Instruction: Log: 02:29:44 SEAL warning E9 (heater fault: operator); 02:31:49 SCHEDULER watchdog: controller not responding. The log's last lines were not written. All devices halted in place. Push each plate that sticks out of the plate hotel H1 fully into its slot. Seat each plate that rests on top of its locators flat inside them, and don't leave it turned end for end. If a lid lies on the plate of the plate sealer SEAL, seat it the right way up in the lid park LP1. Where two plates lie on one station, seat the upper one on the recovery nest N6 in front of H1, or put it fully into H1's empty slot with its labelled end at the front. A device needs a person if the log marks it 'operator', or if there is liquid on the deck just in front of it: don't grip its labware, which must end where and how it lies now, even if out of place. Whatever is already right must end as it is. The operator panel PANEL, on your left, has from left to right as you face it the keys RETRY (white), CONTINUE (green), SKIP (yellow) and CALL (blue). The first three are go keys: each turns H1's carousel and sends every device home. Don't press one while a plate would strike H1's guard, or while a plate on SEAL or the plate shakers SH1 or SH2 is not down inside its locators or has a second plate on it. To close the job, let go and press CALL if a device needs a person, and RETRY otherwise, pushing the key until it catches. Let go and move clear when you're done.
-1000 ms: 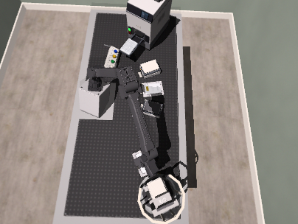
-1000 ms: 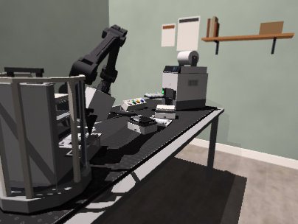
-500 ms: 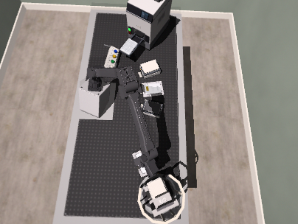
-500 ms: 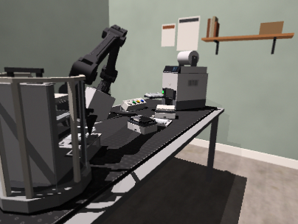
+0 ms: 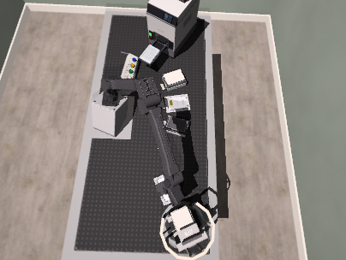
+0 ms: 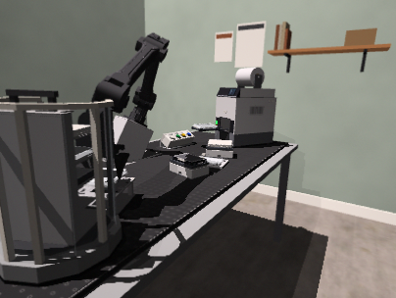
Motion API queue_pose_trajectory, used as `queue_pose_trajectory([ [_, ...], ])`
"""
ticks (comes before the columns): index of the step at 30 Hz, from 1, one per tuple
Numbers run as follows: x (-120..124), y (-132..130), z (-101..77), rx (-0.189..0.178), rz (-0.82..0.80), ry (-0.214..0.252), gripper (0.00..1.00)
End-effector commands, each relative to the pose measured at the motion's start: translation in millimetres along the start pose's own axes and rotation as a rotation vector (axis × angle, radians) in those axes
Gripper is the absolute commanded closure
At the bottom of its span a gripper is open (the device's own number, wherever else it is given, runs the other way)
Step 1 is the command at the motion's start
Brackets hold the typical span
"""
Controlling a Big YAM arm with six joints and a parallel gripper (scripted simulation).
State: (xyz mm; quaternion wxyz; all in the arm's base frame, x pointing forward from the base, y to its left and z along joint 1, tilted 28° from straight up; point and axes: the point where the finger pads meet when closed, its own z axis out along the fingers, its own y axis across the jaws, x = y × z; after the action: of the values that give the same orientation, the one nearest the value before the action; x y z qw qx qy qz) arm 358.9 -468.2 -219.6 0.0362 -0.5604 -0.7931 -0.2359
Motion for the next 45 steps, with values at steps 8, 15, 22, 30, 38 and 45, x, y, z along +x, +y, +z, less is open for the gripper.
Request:
queue_pose_trajectory([
  [8, -3.9, 6.8, 8.8, 0.001, -0.004, -0.002, 0.16],
  [15, -4.1, 6.8, 8.8, 0.001, -0.004, -0.002, 0.16],
  [22, -2.8, 5.3, 11.7, 0.001, -0.002, 0.0, 0.16],
  [30, -0.9, 4.9, 14.7, 0.002, -0.001, 0.003, 0.16],
  [38, -0.5, 5.0, 15.8, 0.002, -0.001, 0.004, 0.16],
  [45, -0.2, 3.9, 16.9, 0.002, 0.0, 0.005, 0.16],
])
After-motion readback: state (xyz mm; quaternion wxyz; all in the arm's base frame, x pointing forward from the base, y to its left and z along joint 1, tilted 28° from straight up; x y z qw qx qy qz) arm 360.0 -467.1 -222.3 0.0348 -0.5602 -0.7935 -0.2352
